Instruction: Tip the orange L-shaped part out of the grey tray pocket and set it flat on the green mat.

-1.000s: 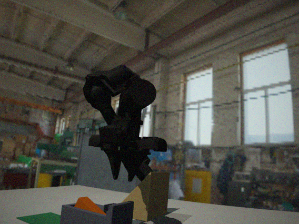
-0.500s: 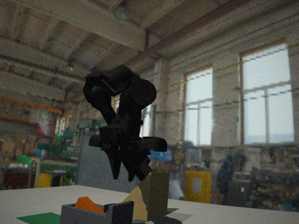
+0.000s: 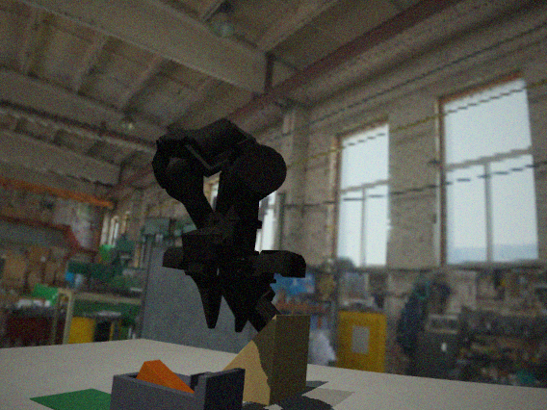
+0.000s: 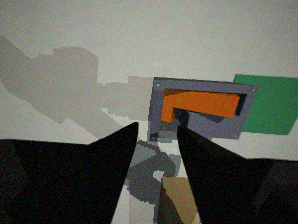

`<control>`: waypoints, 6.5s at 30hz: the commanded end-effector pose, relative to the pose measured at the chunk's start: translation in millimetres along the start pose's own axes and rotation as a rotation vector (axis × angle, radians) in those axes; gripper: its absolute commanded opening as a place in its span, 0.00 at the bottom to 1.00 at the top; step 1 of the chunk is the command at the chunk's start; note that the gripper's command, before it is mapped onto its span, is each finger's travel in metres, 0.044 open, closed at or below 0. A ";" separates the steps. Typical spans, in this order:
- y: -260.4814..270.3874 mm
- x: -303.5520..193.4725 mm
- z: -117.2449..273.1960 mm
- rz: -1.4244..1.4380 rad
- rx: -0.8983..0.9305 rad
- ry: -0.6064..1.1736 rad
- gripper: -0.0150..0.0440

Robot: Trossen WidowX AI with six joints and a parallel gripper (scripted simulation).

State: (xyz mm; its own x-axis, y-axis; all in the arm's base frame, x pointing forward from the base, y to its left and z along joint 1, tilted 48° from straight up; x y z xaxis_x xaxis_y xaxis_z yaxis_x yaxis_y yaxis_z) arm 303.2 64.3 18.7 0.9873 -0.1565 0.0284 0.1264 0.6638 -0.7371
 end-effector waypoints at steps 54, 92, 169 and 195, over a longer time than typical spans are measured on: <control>-3.4 -1.7 -71.0 -0.006 -0.004 0.011 0.56; -3.8 -2.1 -107.2 -0.006 -0.006 0.010 0.56; -55.4 9.0 2.9 1.084 0.002 0.008 0.73; -80.4 9.9 1.9 1.566 0.005 0.013 0.73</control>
State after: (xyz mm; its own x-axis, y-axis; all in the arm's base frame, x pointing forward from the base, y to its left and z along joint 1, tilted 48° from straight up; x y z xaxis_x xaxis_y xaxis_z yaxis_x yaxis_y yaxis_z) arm 304.0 13.3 77.8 0.1600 0.6559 -0.7377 -0.9810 0.1889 -0.0447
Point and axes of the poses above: the point midway between the two fingers, 35 mm back from their tips, its own z axis back along the fingers, its own y axis across the jaws, x = y × z, the point moved 4 cm from there along z, back along the fingers
